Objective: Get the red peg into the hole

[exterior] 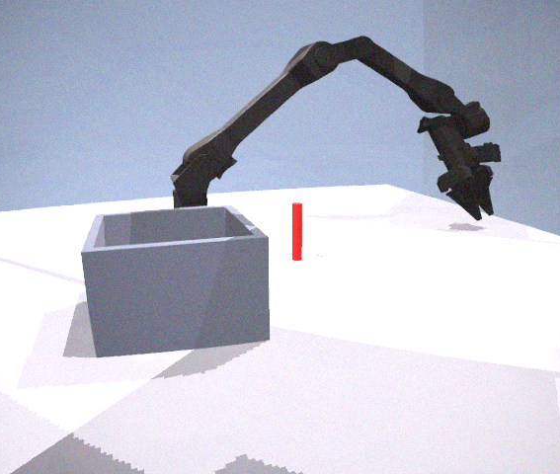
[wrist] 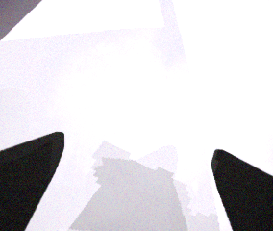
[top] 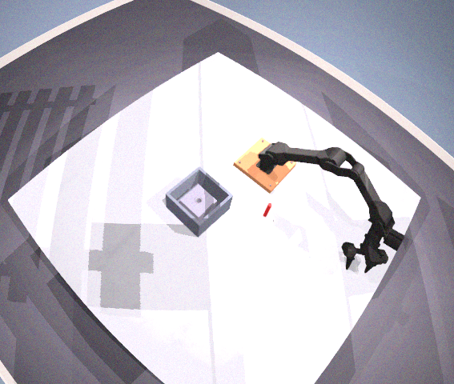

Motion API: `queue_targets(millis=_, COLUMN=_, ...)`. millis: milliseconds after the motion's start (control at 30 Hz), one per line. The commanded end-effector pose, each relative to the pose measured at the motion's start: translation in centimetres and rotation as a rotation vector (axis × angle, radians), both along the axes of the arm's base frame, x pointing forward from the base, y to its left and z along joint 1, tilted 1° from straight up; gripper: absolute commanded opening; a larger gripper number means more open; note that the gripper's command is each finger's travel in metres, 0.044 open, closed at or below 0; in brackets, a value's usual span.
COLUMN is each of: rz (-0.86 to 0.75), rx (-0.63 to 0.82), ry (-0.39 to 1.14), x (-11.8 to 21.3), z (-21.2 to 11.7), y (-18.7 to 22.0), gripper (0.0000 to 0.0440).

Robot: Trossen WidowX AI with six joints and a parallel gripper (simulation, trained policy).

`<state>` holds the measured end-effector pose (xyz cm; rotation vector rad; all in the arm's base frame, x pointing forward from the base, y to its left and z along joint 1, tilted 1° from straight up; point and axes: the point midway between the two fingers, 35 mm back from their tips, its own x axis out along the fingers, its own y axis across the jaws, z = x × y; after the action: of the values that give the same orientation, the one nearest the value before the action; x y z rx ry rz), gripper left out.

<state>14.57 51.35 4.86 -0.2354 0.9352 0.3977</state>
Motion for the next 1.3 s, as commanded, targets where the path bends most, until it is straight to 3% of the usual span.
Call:
queue_targets(millis=0, rz=0.007, rx=-0.005, ry=0.010, x=0.3, z=0.4, y=-0.3, gripper=0.0422)
queue_targets(millis=33, rz=0.009, rx=-0.005, ry=0.022, x=0.8, z=1.0, y=-0.8, gripper=0.0440)
queue_targets(millis=200, rz=-0.055, rx=0.002, ry=0.110, x=4.0, z=4.1, y=-4.7, gripper=0.0440)
queue_targets(millis=533, rz=-0.316, rx=0.031, ry=0.328, x=7.7, z=8.5, y=-16.5, gripper=0.0440)
queue_targets(millis=900, rz=-0.667, rx=0.060, ry=0.493, x=6.9, z=9.7, y=-27.8, gripper=0.0440)
queue_targets(millis=1267, rz=-1.022, rx=0.092, ry=0.565, x=4.6, z=8.5, y=-36.2, gripper=0.0440)
